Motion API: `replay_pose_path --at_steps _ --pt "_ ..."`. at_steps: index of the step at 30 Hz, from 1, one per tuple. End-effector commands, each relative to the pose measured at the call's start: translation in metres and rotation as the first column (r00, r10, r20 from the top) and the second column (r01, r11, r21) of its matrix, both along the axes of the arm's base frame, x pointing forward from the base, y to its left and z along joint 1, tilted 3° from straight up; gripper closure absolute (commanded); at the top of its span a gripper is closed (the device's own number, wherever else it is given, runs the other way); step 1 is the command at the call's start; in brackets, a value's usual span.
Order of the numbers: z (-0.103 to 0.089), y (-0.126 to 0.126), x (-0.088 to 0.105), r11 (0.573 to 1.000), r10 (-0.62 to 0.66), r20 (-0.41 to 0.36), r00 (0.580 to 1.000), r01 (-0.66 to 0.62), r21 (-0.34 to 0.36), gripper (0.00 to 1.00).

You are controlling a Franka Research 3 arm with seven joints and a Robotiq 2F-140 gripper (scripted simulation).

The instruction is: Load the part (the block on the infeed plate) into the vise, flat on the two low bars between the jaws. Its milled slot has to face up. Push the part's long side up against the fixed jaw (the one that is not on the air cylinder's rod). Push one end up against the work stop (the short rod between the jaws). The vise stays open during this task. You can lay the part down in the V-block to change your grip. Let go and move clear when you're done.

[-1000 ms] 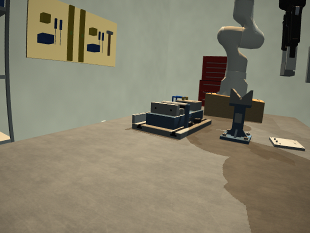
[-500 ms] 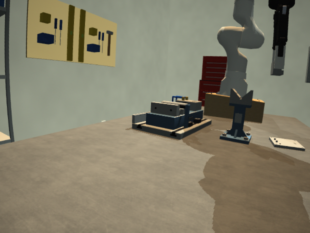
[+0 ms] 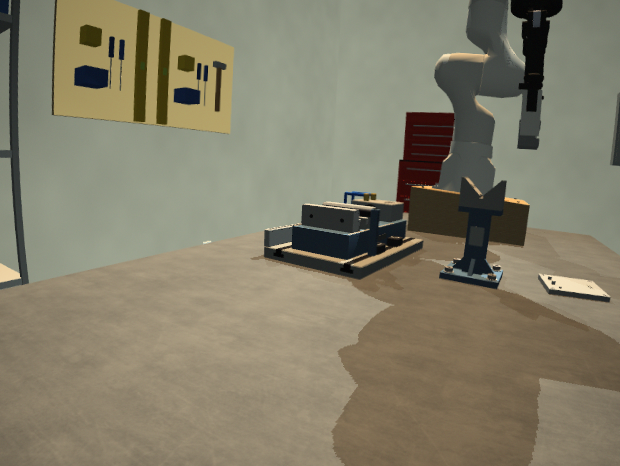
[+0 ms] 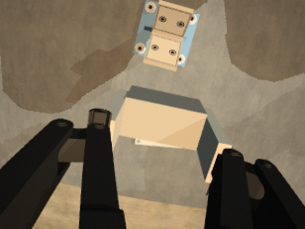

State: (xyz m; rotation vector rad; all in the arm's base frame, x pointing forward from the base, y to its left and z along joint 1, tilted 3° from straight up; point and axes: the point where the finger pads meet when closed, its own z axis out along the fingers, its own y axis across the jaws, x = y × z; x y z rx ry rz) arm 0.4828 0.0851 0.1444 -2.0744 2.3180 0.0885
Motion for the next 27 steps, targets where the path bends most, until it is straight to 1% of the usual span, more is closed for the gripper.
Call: replay_pose_path --at_steps 1,6,8,18,27 --pt "0.001 -0.012 0.003 1.000 0.009 0.009 1.000 -0.009 -0.001 1.00" --pt "0.000 -0.026 0.003 1.000 -0.008 0.009 1.000 0.008 0.000 1.00" --pt "0.000 -0.026 0.003 1.000 -0.008 0.009 1.000 0.008 0.000 1.00" --pt "-0.002 -0.047 0.002 0.999 -0.033 0.009 0.999 0.033 0.001 1.00" --pt "-0.002 -0.056 0.002 0.999 -0.043 0.008 0.999 0.043 0.002 1.00"
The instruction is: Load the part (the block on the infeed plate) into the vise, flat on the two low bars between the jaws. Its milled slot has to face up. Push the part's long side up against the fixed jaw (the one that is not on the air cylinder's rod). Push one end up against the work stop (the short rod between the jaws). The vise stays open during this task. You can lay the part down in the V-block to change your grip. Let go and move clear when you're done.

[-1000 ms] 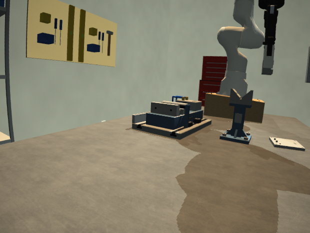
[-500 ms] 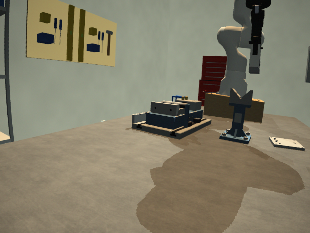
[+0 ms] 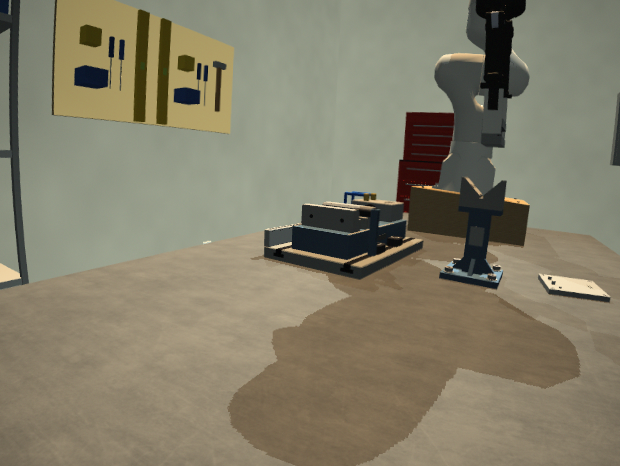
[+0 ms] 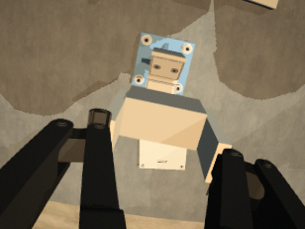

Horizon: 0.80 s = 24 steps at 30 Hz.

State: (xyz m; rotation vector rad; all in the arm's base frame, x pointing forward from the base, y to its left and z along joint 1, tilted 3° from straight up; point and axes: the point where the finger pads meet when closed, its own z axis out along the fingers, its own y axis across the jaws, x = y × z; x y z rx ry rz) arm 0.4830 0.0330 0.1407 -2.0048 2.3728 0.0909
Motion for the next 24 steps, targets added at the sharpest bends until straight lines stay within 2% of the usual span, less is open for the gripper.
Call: replay_pose_path --at_steps 1,24 --pt "0.0014 -0.0047 0.0015 1.000 0.012 0.008 1.000 -0.012 -0.002 1.00" --pt "0.0011 -0.0089 0.0012 1.000 0.007 0.008 1.000 -0.007 -0.001 1.00"
